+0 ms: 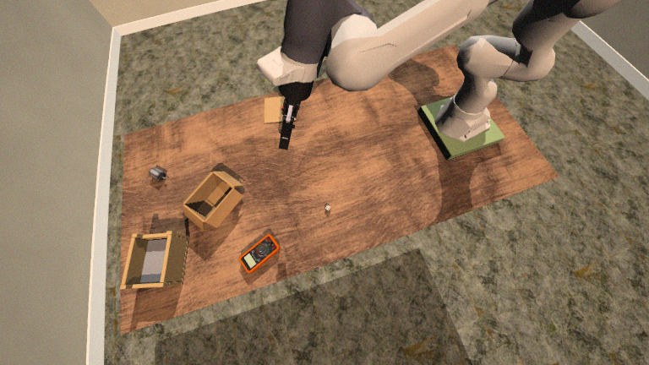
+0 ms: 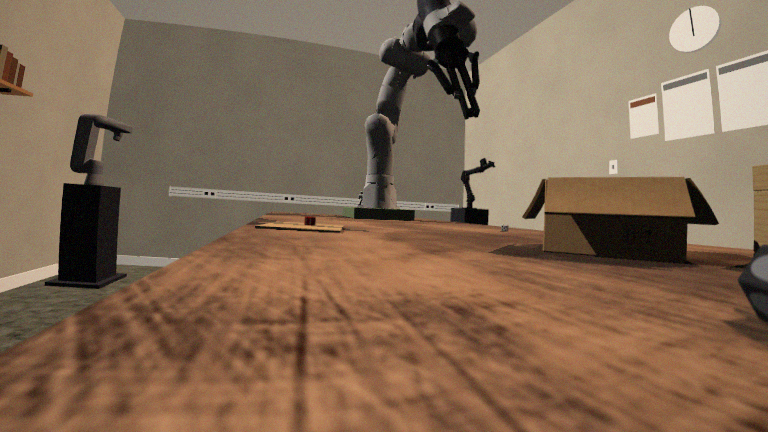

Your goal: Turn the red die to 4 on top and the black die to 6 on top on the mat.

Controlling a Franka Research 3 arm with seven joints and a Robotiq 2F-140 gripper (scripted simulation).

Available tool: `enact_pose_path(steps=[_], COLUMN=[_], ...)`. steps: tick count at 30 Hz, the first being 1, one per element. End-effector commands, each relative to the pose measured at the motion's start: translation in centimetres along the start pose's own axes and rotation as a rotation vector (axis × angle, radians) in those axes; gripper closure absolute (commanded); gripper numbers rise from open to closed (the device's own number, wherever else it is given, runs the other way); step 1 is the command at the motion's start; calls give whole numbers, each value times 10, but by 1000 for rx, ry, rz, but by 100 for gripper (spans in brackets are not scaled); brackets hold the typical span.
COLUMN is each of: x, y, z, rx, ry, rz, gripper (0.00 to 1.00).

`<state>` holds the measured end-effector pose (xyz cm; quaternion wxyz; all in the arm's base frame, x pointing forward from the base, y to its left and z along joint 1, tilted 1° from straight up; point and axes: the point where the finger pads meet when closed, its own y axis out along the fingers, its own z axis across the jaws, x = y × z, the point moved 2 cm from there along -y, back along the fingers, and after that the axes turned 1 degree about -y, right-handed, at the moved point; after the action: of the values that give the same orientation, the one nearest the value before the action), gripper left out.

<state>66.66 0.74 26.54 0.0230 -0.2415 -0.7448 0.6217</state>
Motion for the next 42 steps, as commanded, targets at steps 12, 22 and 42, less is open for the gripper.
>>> enact_pose_path(steps=[12, 22, 42], x=[-72, -114, -119], y=[36, 88, 107], z=[105, 257, 339], rx=[-2, 139, 247], ry=[-61, 25, 53], rz=[-176, -225, -260], gripper=[84, 84, 84])
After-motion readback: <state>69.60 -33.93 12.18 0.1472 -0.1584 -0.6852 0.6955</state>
